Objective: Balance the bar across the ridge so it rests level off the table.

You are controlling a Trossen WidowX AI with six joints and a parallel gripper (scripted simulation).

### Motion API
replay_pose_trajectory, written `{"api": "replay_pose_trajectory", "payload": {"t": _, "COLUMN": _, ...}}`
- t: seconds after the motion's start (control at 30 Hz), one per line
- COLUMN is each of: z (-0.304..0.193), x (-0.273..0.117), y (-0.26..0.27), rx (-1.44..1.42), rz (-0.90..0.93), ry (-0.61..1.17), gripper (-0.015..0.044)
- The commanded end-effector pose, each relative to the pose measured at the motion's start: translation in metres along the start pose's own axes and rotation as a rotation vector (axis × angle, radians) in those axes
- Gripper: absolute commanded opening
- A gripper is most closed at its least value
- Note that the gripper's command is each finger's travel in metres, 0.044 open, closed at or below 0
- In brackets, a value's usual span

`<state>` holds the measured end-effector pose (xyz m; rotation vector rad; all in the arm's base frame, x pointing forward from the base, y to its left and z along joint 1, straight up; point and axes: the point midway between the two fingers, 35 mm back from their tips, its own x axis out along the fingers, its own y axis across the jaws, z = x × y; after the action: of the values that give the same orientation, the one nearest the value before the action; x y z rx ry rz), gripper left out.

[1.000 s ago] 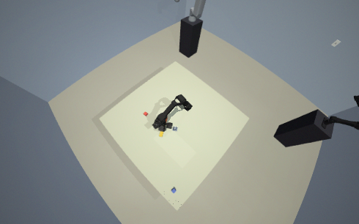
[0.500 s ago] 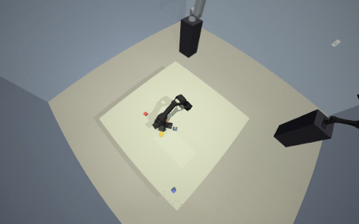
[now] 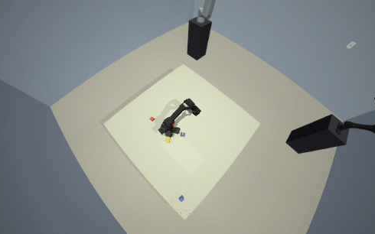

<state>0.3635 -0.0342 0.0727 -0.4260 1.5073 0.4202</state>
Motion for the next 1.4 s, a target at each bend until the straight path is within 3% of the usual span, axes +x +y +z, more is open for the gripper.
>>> {"api": "replay_pose_trajectory", "payload": {"t": 0.0, "z": 0.002, "x": -0.015, "y": -0.002, "rx": 0.002, "rz": -0.007, "ry": -0.007, "gripper": 0.0000}}
{"api": "replay_pose_trajectory", "payload": {"t": 1.0, "z": -0.002, "x": -0.086, "y": 0.002, "rx": 0.011, "rz": -0.009, "ry": -0.005, "gripper": 0.0000}}
{"api": "replay_pose_trajectory", "payload": {"t": 1.37, "z": 0.011, "x": -0.086, "y": 0.036, "rx": 0.421, "rz": -0.005, "ry": -0.007, "gripper": 0.0000}}
